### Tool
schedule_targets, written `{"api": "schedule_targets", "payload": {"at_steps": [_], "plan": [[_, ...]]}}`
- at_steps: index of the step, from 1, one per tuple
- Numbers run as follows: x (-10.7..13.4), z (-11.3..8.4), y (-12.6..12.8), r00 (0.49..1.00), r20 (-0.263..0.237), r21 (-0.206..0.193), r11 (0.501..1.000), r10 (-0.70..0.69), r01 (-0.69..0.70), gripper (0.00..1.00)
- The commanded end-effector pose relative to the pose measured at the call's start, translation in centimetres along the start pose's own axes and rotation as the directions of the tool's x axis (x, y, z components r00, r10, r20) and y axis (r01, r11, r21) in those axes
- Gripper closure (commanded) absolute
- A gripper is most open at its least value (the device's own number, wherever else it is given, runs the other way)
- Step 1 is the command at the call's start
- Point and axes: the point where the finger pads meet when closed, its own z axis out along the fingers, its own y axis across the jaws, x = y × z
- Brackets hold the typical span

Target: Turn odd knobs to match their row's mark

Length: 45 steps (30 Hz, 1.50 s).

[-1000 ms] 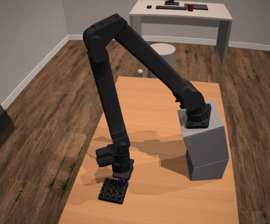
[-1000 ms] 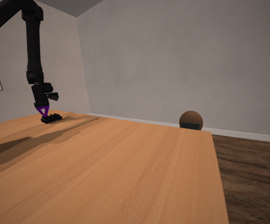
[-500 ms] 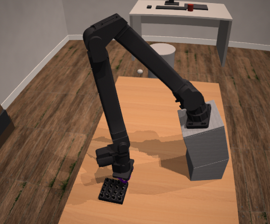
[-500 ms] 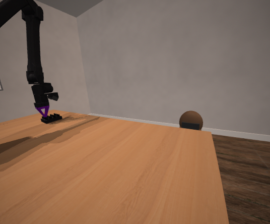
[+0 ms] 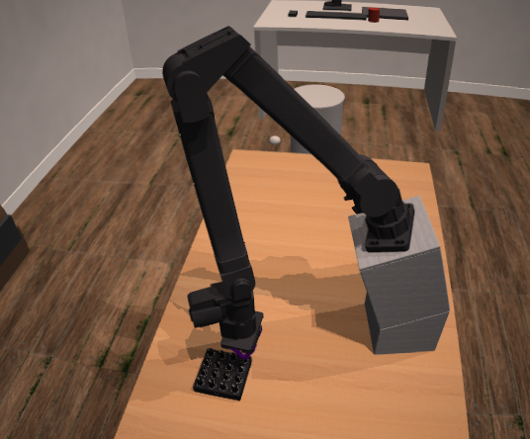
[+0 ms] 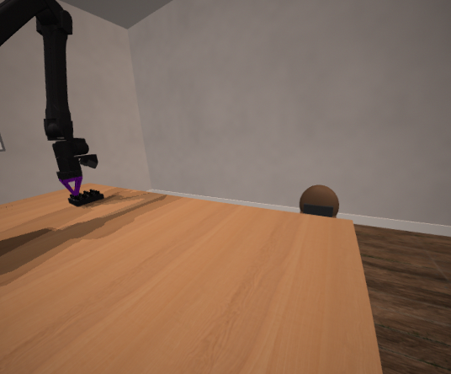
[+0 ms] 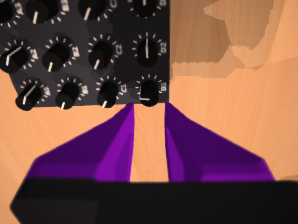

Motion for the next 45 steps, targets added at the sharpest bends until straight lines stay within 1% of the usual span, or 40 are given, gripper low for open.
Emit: {"api": "schedule_targets", "payload": {"at_steps": [1,37,45], "plan": [[0.77,0.33,0.0,1.0,-0.007,0.004,1.0,0.0,0.0,0.81],[0.73,0.34,0.02,1.0,-0.006,0.003,1.0,0.0,0.0,0.81],[0.04,0.76,0.28,1.0,0.006,-0.003,1.0,0.002,-0.002,0.81]]}}
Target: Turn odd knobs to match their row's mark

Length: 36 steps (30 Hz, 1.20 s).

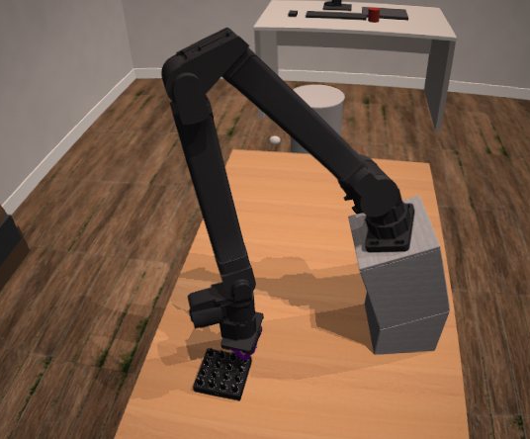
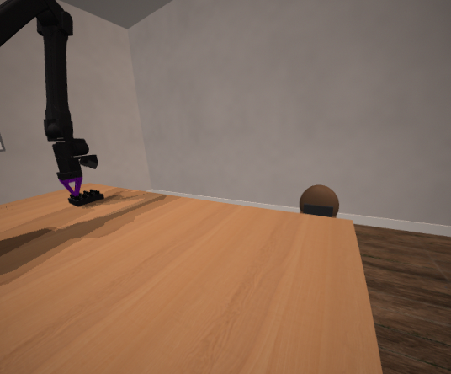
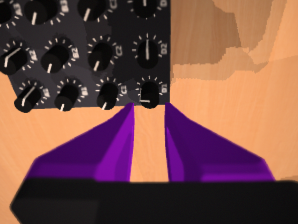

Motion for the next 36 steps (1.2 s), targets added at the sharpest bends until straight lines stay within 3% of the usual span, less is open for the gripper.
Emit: {"api": "schedule_targets", "payload": {"at_steps": [1,36], "plan": [[0.03,0.63,0.23,1.0,0.004,-0.002,1.0,0.002,-0.002,0.81],[0.29,1.59,-0.42,1.0,-0.005,0.007,1.0,0.001,-0.001,0.81]]}}
